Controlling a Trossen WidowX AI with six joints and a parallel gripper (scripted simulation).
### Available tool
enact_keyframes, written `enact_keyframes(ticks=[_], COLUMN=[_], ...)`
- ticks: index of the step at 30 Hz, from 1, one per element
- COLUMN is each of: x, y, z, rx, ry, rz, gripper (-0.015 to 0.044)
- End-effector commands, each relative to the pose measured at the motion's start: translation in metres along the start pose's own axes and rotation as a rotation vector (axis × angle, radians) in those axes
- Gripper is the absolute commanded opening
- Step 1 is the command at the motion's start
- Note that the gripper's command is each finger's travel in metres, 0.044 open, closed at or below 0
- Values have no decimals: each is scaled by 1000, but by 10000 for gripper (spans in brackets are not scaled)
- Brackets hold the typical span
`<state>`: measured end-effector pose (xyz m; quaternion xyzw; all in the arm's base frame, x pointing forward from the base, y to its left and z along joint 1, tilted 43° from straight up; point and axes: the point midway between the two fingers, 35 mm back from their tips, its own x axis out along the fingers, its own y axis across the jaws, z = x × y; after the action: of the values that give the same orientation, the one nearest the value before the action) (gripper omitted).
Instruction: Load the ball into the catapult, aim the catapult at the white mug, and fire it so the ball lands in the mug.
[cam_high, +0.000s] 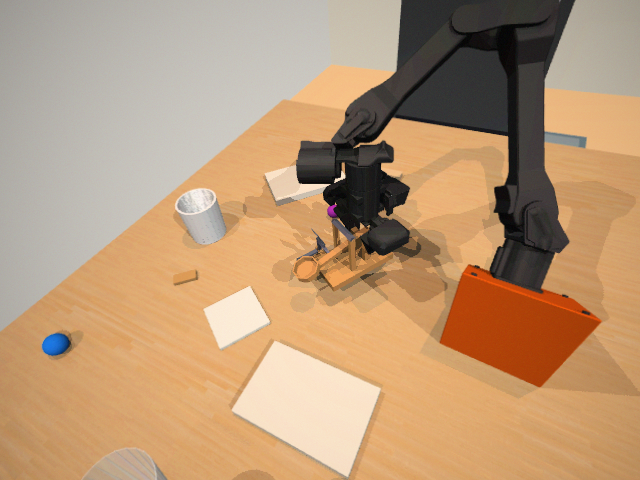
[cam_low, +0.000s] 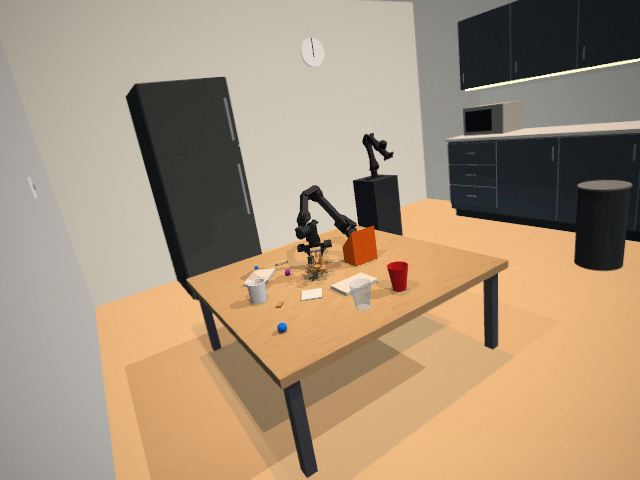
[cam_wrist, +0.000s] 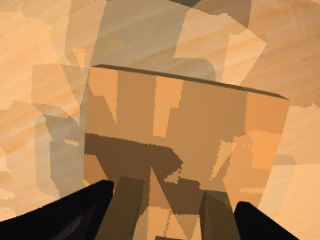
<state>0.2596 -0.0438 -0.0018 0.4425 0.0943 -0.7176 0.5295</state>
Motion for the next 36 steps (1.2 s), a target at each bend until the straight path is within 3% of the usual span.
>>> enact_keyframes(ticks=[1, 20, 36], x=[-8, -7, 6], y=[4, 57, 63], z=[-4, -45, -49], rx=[-37, -674, -697], ry=[11, 6, 6], rz=[3, 11, 11], gripper=[0, 0, 0])
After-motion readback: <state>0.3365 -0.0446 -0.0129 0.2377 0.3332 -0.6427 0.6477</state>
